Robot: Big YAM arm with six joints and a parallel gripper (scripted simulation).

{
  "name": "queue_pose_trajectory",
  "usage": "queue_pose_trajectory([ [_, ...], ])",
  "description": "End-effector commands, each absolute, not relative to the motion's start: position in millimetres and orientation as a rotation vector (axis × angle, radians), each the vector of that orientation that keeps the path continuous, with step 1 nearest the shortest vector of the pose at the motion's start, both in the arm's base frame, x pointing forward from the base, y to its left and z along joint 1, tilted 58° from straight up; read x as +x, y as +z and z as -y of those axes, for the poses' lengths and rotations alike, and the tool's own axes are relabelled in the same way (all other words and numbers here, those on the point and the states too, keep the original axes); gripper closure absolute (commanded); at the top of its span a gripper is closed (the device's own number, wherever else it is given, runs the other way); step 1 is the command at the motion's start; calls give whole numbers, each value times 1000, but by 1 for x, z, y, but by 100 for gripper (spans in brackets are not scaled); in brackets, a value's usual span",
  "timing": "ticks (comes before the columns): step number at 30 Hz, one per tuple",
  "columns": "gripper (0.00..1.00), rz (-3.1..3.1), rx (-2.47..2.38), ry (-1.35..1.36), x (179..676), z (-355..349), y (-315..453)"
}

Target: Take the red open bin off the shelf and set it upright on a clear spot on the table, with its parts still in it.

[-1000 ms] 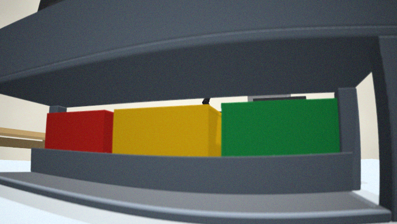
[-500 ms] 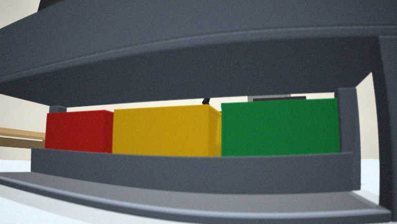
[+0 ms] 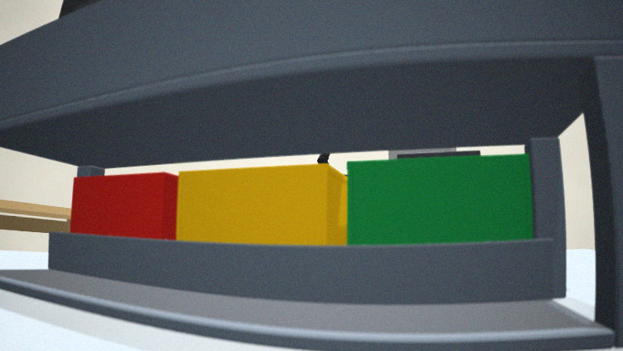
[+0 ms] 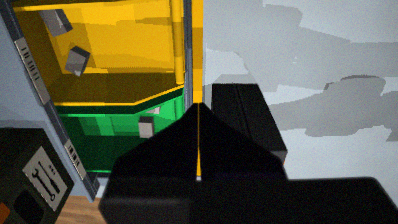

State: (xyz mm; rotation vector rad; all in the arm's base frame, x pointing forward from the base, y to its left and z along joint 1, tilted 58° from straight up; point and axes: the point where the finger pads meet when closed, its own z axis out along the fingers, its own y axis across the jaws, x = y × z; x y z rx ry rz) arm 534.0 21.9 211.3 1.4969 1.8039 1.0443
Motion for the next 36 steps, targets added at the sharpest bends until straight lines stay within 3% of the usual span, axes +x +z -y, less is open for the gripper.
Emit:
queue_pose_trajectory([
  [1,100,-1793,1492,1055,541,-25,216],
  [27,100,-1793,1492,1055,541,-25,216],
  [36,100,-1798,1493,1058,568,-36,193],
])
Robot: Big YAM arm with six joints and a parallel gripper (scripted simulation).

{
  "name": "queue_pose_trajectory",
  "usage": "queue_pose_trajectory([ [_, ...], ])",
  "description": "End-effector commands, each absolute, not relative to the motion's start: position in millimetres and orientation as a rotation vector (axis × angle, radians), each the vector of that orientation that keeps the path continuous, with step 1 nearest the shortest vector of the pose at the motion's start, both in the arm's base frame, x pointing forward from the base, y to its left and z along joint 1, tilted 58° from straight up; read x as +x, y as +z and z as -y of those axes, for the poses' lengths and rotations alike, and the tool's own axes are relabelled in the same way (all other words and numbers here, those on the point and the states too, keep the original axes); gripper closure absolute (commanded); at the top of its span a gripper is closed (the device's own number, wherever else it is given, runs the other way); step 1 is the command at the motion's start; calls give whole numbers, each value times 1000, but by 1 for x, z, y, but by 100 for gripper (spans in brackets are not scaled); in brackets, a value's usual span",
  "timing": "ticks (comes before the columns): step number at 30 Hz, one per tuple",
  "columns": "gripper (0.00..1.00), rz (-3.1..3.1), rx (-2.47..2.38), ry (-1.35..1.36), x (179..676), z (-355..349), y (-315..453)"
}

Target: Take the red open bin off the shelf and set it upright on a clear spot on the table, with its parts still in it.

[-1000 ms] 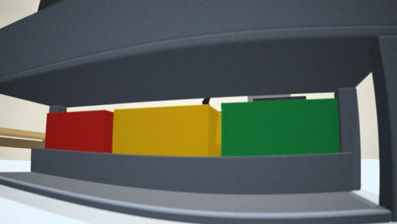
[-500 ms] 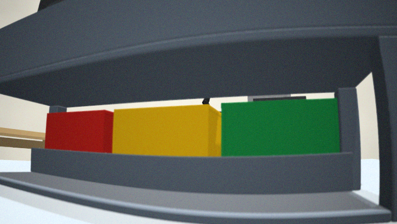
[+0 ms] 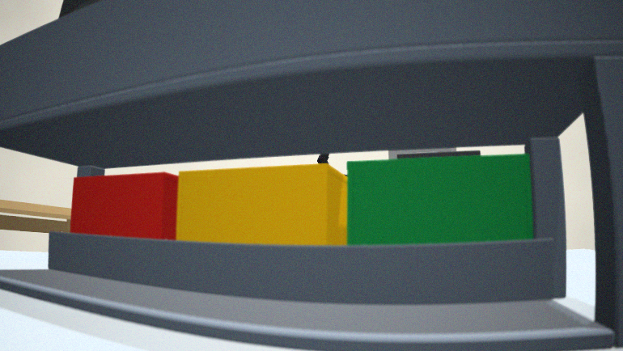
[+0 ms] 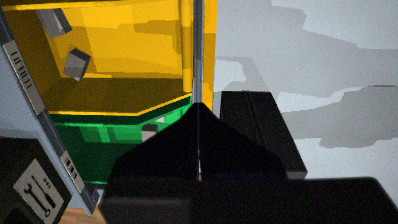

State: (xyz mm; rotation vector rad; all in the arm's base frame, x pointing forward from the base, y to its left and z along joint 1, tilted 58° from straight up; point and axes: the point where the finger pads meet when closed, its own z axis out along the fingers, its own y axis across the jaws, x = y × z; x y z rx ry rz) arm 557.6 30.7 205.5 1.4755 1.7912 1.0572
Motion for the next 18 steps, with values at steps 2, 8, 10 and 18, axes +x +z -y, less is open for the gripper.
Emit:
queue_pose_trajectory([
  [2,57,-1787,1519,1040,566,-23,189],
  [8,57,-1774,1479,1064,563,-29,210],
  [10,57,-1794,1503,1047,566,-29,194],
  [18,57,-1800,1509,1042,564,-29,189],
])
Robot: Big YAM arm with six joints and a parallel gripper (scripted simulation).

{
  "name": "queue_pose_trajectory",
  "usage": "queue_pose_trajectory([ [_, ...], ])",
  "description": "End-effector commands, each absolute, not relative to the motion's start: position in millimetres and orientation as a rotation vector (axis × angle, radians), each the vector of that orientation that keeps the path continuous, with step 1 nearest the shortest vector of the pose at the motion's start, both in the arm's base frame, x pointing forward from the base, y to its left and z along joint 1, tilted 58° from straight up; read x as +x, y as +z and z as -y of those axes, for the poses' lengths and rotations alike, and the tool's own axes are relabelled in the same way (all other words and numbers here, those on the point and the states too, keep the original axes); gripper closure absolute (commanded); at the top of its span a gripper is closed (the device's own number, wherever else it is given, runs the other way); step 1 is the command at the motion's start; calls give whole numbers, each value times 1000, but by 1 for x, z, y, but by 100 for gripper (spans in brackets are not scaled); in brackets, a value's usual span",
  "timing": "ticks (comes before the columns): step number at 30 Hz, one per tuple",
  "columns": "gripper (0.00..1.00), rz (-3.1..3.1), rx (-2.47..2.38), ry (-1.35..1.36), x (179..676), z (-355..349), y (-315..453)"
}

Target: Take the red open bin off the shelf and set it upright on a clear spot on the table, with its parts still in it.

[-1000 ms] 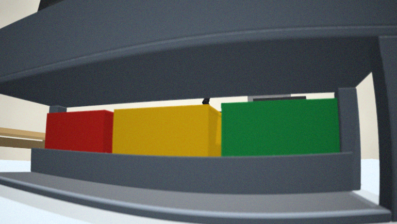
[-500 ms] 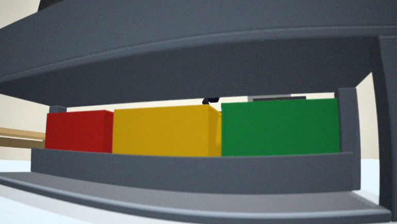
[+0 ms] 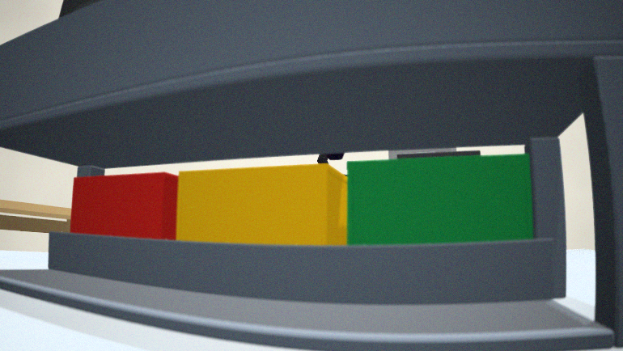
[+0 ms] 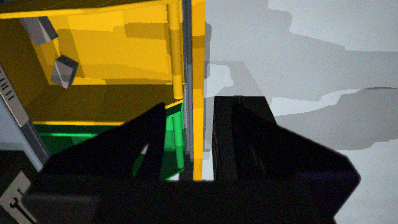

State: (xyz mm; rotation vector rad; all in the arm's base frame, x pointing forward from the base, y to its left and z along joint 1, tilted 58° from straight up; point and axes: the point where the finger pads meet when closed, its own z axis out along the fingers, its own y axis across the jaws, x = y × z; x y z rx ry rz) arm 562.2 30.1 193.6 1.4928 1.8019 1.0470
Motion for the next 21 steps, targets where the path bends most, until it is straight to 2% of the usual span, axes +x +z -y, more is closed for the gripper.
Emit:
queue_pose_trajectory([
  [1,57,-1800,1509,1042,564,-29,189],
  [21,57,-1802,1511,1041,565,-29,188],
])
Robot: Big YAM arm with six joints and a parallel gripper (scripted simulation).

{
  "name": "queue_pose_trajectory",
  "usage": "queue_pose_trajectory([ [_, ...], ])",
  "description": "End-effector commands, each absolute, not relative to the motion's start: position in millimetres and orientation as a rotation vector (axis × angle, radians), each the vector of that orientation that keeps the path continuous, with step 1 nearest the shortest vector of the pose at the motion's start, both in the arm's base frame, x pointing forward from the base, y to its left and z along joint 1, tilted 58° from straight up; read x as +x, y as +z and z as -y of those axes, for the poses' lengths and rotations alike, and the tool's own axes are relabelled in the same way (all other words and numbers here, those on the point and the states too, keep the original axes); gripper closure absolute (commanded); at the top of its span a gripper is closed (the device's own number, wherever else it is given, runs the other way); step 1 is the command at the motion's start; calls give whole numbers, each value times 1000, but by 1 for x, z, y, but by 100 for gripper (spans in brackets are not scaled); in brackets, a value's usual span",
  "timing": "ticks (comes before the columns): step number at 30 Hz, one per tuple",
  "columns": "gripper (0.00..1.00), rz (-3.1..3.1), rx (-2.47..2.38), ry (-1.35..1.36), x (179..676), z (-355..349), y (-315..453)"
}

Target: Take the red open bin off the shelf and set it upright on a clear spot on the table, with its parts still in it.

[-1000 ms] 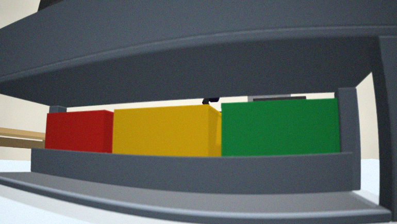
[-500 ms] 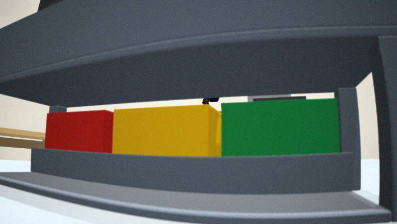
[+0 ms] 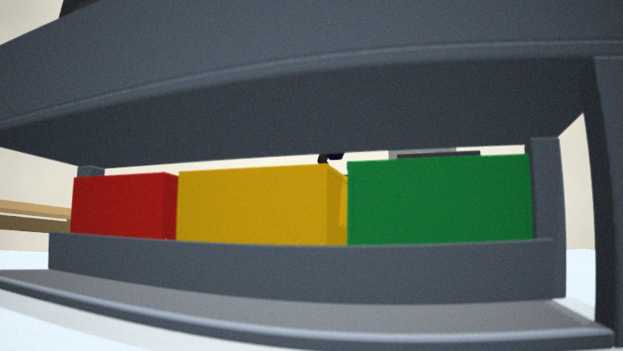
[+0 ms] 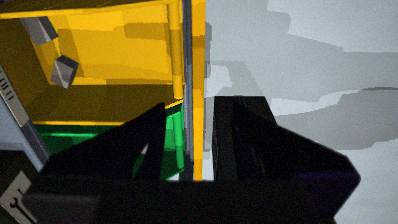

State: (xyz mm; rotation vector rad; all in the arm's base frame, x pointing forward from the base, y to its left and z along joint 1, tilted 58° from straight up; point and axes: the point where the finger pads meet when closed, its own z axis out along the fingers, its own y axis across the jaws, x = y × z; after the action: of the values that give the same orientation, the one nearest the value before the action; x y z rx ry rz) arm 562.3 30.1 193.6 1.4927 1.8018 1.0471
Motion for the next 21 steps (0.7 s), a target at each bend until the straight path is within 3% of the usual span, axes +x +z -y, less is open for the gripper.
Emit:
queue_pose_trajectory([
  [1,57,-1802,1511,1041,565,-29,188],
  [21,57,-1801,1496,1053,578,-37,185],
])
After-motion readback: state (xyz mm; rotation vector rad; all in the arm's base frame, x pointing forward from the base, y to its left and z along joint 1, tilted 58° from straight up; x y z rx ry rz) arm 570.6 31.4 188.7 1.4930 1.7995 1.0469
